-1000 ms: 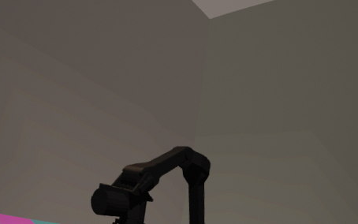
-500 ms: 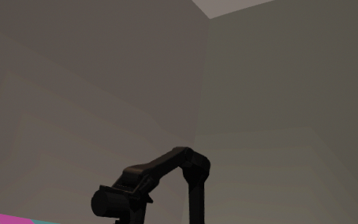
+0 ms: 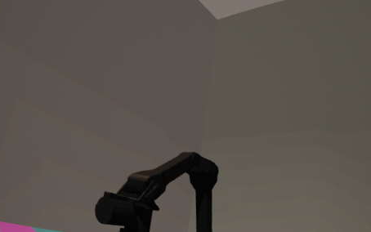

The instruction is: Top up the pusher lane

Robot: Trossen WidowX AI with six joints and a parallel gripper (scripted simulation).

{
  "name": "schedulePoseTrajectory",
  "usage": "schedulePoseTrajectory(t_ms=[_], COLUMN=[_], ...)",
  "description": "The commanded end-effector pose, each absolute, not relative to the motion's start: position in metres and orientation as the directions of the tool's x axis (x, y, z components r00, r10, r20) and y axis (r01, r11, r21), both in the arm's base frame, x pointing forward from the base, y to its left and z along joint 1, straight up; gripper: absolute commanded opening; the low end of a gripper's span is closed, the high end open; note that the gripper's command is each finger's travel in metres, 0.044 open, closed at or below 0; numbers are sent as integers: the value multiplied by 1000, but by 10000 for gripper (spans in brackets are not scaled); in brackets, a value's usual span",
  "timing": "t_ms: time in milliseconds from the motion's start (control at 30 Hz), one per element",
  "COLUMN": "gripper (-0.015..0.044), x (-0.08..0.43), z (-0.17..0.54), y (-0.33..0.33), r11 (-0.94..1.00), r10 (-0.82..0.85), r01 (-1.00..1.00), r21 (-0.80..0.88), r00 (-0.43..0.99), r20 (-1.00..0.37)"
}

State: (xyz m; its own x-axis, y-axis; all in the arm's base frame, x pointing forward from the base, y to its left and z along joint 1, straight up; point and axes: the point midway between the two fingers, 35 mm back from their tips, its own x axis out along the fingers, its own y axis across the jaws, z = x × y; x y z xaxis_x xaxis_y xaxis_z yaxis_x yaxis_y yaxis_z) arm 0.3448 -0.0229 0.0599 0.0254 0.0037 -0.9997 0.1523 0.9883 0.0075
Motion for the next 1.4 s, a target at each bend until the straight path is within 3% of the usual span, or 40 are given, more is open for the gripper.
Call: schedulePoseTrajectory(t_ms=[0, 1367], gripper=[0, 0], x=[347, 340], z=[60, 60], y=[-23, -22], r11=[989, 989], r10=[3, 3], r01=[149, 149], r21=[9, 9], r00=[37, 36], r20=[-999, -999])
